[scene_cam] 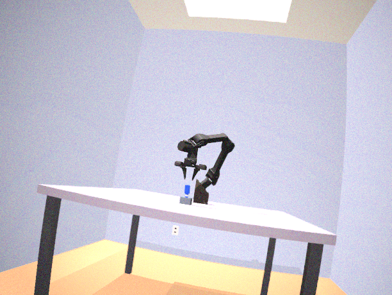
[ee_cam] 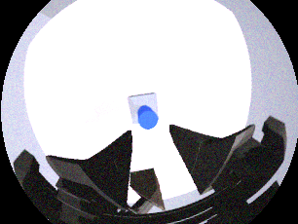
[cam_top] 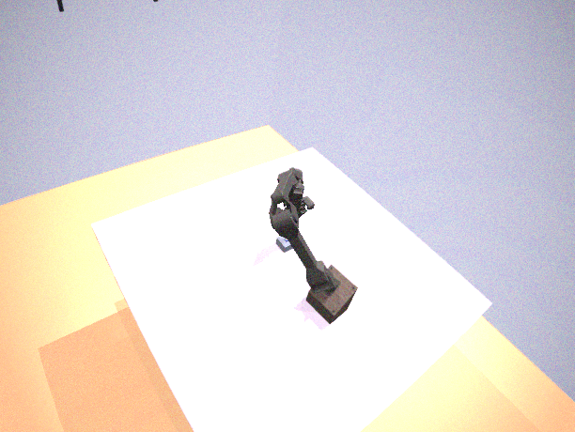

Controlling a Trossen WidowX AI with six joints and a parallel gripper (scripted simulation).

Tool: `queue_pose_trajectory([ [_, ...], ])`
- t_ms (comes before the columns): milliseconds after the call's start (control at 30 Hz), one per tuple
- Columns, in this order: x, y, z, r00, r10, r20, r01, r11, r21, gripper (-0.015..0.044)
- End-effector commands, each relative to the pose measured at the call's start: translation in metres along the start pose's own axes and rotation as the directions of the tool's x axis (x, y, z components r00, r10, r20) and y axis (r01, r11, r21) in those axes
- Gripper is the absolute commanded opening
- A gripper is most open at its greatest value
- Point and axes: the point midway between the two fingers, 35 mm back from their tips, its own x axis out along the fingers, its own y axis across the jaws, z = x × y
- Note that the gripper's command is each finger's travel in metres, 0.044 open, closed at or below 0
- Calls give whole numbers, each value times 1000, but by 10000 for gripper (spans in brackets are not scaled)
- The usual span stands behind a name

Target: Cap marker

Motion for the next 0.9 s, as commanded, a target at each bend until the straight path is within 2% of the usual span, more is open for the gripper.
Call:
queue_pose_trajectory([
  [0,2,-1,-1,1000,3,0,-3,999,-35,125],
  [167,2,-1,-1,1000,3,0,-3,999,-35,0],
  [867,19,0,-1,1000,3,0,-3,999,-36,0],
])
